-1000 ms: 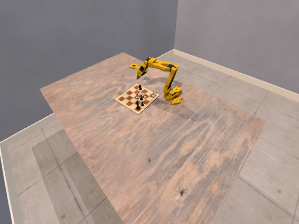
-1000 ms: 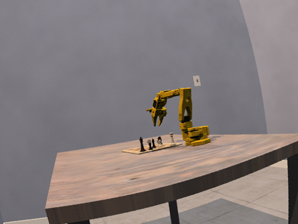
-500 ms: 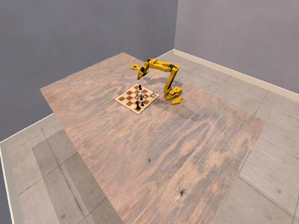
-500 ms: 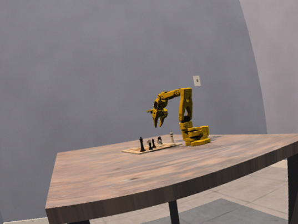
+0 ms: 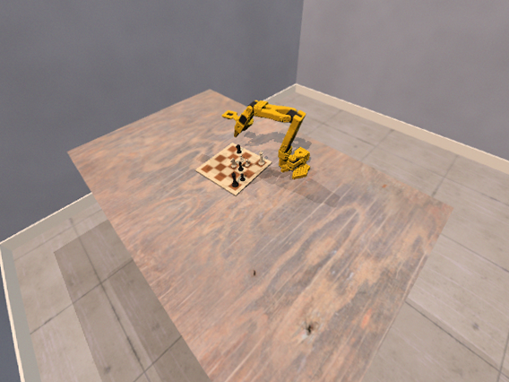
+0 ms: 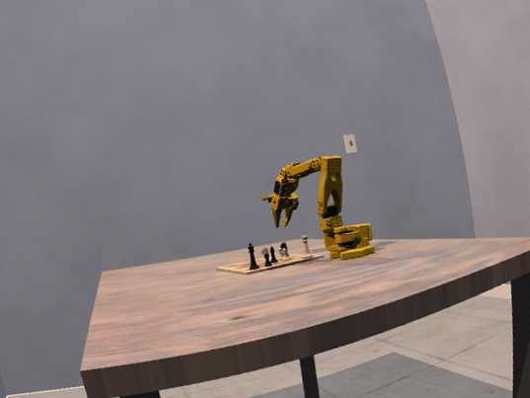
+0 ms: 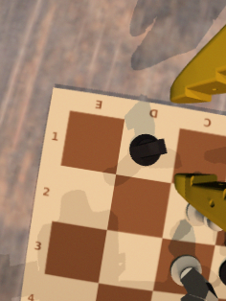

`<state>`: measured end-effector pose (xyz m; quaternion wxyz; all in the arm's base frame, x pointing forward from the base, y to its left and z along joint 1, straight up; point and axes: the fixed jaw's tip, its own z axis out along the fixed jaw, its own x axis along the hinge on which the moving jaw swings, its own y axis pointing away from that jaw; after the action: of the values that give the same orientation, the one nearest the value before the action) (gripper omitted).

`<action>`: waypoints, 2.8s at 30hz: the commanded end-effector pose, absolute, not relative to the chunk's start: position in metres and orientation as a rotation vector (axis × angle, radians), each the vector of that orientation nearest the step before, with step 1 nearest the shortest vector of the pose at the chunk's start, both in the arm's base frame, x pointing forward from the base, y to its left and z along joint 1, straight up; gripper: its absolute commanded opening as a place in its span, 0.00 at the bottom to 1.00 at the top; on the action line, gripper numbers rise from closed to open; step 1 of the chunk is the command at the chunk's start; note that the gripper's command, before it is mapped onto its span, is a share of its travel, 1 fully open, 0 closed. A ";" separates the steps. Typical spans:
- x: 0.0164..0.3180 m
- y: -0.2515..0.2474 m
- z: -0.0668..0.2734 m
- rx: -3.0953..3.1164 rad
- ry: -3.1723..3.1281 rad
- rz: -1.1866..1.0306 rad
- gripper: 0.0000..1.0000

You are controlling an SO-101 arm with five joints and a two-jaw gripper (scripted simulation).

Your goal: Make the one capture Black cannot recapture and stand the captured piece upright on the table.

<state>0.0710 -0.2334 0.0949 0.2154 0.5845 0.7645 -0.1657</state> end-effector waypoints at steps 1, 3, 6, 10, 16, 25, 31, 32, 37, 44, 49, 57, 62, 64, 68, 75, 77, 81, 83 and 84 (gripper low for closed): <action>0.068 -0.233 0.091 1.640 2.105 -0.459 0.13; 0.068 -0.233 0.088 1.640 2.105 -0.459 0.13; 0.068 -0.233 0.083 1.640 2.105 -0.459 0.13; 0.068 -0.233 0.078 1.640 2.105 -0.459 0.13; 0.068 -0.233 0.062 1.641 2.105 -0.459 0.13; 0.068 -0.234 0.041 1.641 2.106 -0.458 0.13; 0.068 -0.234 0.031 1.641 2.106 -0.458 0.13; 0.068 -0.234 0.030 1.641 2.106 -0.458 0.13; 0.068 -0.234 0.025 1.641 2.106 -0.458 0.13; 0.068 -0.234 0.024 1.641 2.106 -0.458 0.13; 0.068 -0.232 0.022 1.641 2.106 -0.458 0.13; 0.067 -0.229 0.018 1.641 2.107 -0.457 0.13; 0.067 -0.230 0.019 1.641 2.107 -0.457 0.13; 0.068 -0.230 0.019 1.641 2.107 -0.457 0.13; 0.068 -0.230 0.020 1.640 2.107 -0.457 0.13; 0.068 -0.230 0.020 1.640 2.107 -0.457 0.13; 0.068 -0.230 0.020 1.640 2.107 -0.457 0.13; 0.068 -0.230 0.022 1.640 2.107 -0.457 0.13; 0.068 -0.230 0.022 1.639 2.107 -0.457 0.13; 0.068 -0.230 0.022 1.639 2.107 -0.457 0.13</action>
<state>0.0704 -0.2315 0.0230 0.2186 0.5840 0.7635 -0.1681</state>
